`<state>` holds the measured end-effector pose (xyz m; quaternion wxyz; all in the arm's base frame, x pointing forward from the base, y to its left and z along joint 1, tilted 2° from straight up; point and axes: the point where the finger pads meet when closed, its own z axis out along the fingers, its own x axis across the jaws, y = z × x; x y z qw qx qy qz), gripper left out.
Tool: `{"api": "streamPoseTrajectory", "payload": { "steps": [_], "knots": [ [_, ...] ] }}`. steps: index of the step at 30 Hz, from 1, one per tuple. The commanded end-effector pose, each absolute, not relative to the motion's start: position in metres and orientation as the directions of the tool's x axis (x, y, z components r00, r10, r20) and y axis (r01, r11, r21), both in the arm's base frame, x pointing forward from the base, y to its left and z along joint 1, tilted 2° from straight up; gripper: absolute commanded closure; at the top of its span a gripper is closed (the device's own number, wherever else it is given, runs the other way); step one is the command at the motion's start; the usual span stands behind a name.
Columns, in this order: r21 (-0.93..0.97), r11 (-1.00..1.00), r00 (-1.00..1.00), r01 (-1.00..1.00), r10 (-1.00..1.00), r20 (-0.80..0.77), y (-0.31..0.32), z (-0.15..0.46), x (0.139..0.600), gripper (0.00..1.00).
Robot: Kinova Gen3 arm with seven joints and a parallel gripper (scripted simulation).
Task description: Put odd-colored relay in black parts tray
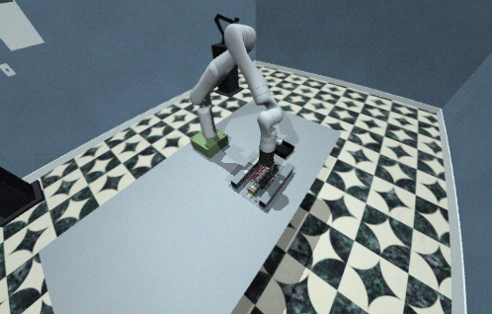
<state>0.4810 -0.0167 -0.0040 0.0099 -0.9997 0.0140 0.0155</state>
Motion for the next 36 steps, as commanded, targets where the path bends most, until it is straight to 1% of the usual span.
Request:
{"api": "streamPoseTrajectory", "payload": {
  "steps": [1, 18, 36],
  "knots": [
    [-0.019, -0.999, 0.999, -0.028, -0.028, -0.029, -0.017, -0.003, 0.482, 0.02],
    [-0.019, -0.999, 0.999, -0.028, -0.028, -0.029, -0.017, -0.006, 0.482, 0.02],
    [-0.019, -0.999, 0.999, -0.028, -0.028, -0.029, -0.016, -0.023, 0.481, 0.02]
  ]
}}
